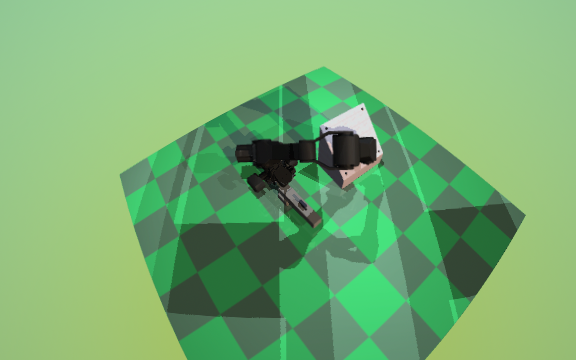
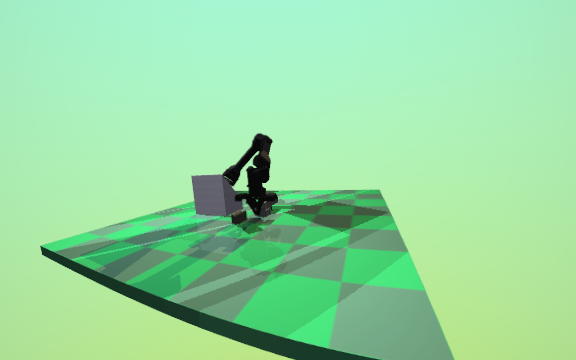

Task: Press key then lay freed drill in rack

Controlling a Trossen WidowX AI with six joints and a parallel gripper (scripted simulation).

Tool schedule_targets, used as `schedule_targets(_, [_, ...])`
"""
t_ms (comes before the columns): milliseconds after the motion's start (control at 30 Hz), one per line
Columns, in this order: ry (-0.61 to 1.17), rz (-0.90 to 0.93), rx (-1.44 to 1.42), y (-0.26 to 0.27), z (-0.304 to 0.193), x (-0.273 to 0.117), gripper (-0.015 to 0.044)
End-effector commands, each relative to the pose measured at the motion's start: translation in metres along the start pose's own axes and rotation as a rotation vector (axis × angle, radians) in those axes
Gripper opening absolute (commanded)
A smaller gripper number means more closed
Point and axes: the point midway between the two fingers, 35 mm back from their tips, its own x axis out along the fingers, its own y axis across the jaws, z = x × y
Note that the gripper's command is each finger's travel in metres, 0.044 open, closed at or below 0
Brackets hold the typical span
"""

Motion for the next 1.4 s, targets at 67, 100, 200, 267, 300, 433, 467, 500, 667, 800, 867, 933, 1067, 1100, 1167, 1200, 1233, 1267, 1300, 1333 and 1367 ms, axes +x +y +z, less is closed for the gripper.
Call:
schedule_targets(67, [0.003, 0.001, -0.004, -0.001, -0.009, -0.001, 0.0])
schedule_targets(100, [0.004, 0.001, -0.004, -0.001, -0.011, -0.001, 0.0])
schedule_targets(200, [0.004, 0.001, -0.004, -0.001, -0.015, -0.001, 0.0])
schedule_targets(267, [0.004, 0.001, -0.004, -0.001, -0.018, -0.001, 0.0])
schedule_targets(300, [0.004, 0.001, -0.004, -0.001, -0.02, -0.001, 0.0])
schedule_targets(433, [0.005, 0.001, -0.005, -0.001, -0.027, -0.001, 0.0])
schedule_targets(467, [0.001, 0.0, 0.0, 0.0, -0.021, -0.001, 0.0026])
schedule_targets(500, [0.001, 0.0, 0.0, 0.0, -0.021, -0.001, 0.0053])
schedule_targets(667, [0.001, 0.0, 0.0, 0.0, -0.021, -0.001, 0.0184])
schedule_targets(800, [0.002, 0.0, -0.001, 0.0, -0.02, -0.001, 0.0289])
schedule_targets(867, [0.003, 0.0, -0.002, 0.0, -0.019, 0.0, 0.0341])
schedule_targets(933, [0.004, 0.001, -0.004, 0.0, -0.018, 0.0, 0.0394])
schedule_targets(1067, [0.004, 0.001, -0.004, -0.001, -0.016, 0.0, 0.044])
schedule_targets(1100, [0.004, 0.001, -0.004, -0.001, -0.016, 0.0, 0.044])
schedule_targets(1167, [0.004, 0.001, -0.004, -0.001, -0.015, 0.0, 0.044])
schedule_targets(1200, [0.004, 0.001, -0.004, -0.001, -0.015, 0.0, 0.044])
schedule_targets(1233, [0.004, 0.001, -0.004, -0.001, -0.014, 0.0, 0.044])
schedule_targets(1267, [0.004, 0.001, -0.004, -0.002, -0.014, 0.001, 0.044])
schedule_targets(1300, [0.004, 0.001, -0.004, -0.002, -0.014, 0.001, 0.044])
schedule_targets(1333, [0.004, 0.001, -0.004, -0.002, -0.013, 0.001, 0.044])
schedule_targets(1367, [0.004, 0.001, -0.004, -0.002, -0.013, 0.001, 0.044])
